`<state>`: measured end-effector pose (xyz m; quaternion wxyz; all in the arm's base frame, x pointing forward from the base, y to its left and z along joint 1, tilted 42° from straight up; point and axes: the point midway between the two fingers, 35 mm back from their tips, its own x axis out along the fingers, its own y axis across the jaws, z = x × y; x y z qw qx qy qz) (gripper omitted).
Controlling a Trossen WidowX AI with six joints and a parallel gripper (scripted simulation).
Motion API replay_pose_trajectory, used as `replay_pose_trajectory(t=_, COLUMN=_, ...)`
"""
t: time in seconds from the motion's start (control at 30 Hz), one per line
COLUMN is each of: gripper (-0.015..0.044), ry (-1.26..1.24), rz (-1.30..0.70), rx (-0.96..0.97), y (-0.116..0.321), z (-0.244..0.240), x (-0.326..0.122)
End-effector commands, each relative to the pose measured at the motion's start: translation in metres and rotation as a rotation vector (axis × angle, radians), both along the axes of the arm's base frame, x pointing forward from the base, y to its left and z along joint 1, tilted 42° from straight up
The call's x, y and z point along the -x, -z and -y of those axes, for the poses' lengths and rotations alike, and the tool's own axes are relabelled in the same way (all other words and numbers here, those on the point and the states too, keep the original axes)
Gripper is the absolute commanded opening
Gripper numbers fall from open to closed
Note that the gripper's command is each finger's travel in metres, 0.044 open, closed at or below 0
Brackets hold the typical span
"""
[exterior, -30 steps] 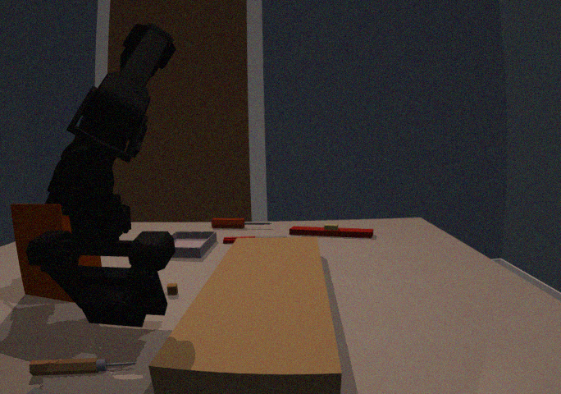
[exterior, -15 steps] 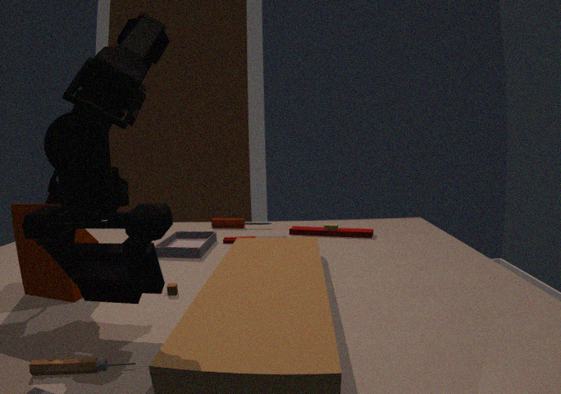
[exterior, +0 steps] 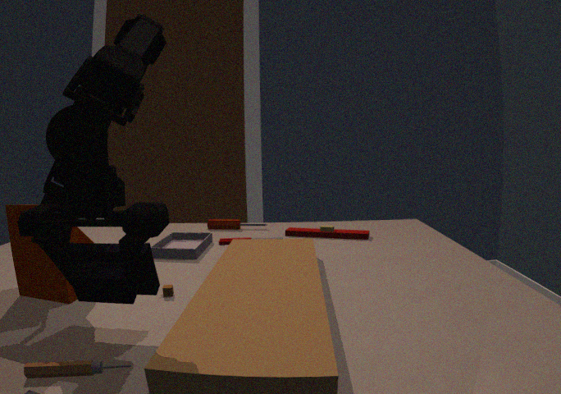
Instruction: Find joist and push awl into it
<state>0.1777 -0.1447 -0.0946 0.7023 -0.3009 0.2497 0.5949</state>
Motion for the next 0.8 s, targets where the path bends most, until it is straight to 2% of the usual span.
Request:
replay_pose_trajectory(t=0.0, gripper=0.0, ry=0.008, rz=-0.006, rx=0.028, y=-0.0018, z=0.0011, x=0.0)
replay_pose_trajectory(t=0.77, gripper=0.0, ry=0.021, rz=-0.026, rx=0.129, y=-0.0018, z=-0.0038, x=0.0001)
